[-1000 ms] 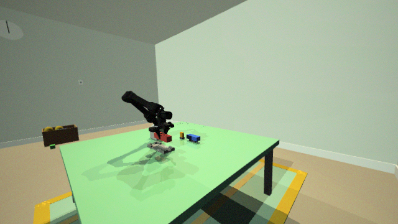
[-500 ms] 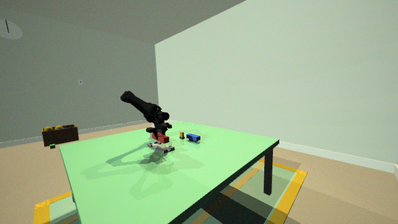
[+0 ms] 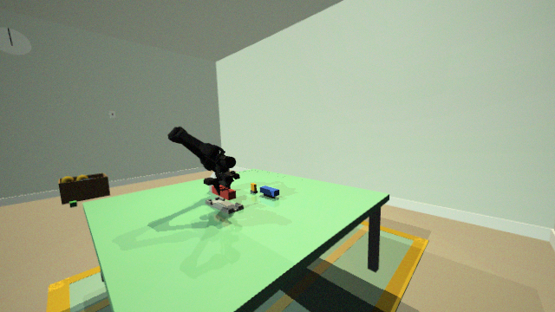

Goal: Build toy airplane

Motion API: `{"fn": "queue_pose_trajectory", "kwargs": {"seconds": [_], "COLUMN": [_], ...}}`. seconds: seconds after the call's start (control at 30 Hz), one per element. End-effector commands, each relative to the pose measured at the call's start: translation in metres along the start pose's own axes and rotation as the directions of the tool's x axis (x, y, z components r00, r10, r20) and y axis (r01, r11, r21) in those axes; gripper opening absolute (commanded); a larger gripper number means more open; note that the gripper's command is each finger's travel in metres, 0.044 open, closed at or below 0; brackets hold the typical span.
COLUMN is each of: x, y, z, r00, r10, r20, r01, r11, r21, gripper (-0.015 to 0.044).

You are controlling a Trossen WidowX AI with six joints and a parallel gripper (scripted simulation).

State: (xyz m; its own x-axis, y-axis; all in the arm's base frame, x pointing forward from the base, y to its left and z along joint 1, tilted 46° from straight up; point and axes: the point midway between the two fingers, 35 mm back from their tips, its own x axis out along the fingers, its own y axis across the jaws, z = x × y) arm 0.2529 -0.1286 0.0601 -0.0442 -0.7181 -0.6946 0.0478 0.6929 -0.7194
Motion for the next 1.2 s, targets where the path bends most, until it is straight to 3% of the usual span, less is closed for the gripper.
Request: {"fn": "queue_pose_trajectory", "kwargs": {"seconds": [0.0,0.8,0.97,1.13,1.17], "x": [0.004,0.038,0.037,0.037,0.037], "y": [-0.001,-0.002,-0.003,-0.003,-0.003], "z": [0.000,0.000,0.000,0.000,0.000], "r00": [1.000,1.000,1.000,1.000,1.000], "r10": [-0.005,-0.008,-0.007,-0.007,-0.007], "r20": [0.000,0.000,-0.002,-0.002,-0.002], "r01": [0.005,0.008,0.008,0.008,0.008], "r11": [1.000,1.000,1.000,1.000,1.000], "r21": [-0.007,-0.007,0.002,0.002,0.002], "gripper": [0.0195,0.0195,0.0161,0.0030,0.0056]}}
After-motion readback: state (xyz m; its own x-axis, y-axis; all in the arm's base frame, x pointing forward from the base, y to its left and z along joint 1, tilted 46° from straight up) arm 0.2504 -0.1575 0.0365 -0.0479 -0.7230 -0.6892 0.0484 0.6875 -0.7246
